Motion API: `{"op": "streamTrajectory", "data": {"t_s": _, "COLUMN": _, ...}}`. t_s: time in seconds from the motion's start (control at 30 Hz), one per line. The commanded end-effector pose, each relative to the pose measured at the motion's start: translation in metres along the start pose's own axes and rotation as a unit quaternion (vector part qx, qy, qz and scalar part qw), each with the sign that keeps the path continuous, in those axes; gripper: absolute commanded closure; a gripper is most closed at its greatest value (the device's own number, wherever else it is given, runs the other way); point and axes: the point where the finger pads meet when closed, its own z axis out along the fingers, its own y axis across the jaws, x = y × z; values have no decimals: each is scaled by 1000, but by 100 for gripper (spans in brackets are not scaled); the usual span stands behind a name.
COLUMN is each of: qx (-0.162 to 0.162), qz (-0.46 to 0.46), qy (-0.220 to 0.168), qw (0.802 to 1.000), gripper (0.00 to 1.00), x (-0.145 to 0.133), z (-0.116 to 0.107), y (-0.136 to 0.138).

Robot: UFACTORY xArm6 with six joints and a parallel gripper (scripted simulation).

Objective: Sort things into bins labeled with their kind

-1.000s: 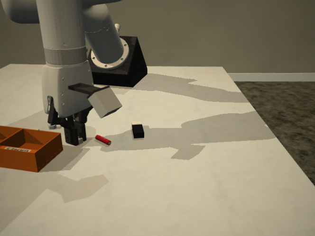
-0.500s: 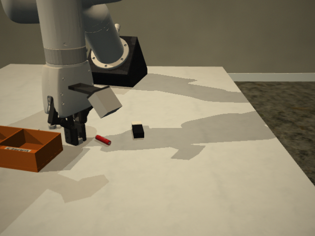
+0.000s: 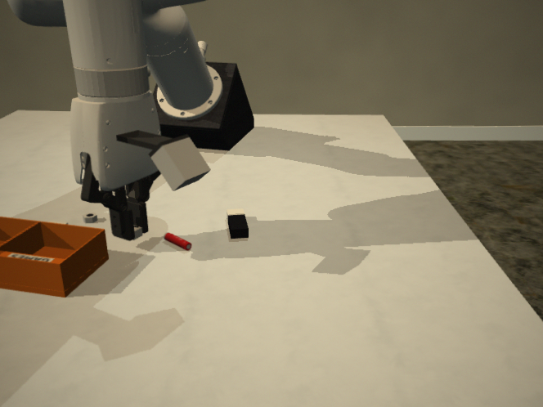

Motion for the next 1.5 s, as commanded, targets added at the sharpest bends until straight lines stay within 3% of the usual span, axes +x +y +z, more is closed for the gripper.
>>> {"op": "streamTrajectory", "data": {"t_s": 0.0, "qx": -1, "qz": 0, "qy": 1, "qw": 1000, "gripper": 100, "x": 0, "z": -16, "y": 1}}
{"op": "streamTrajectory", "data": {"t_s": 0.3, "qx": -1, "qz": 0, "qy": 1, "qw": 1000, "gripper": 100, "x": 0, "z": -46, "y": 1}}
{"op": "streamTrajectory", "data": {"t_s": 1.07, "qx": -1, "qz": 0, "qy": 1, "qw": 1000, "gripper": 100, "x": 0, "z": -53, "y": 1}}
{"op": "streamTrajectory", "data": {"t_s": 1.47, "qx": -1, "qz": 0, "qy": 1, "qw": 1000, "gripper": 100, "x": -54, "z": -53, "y": 38}}
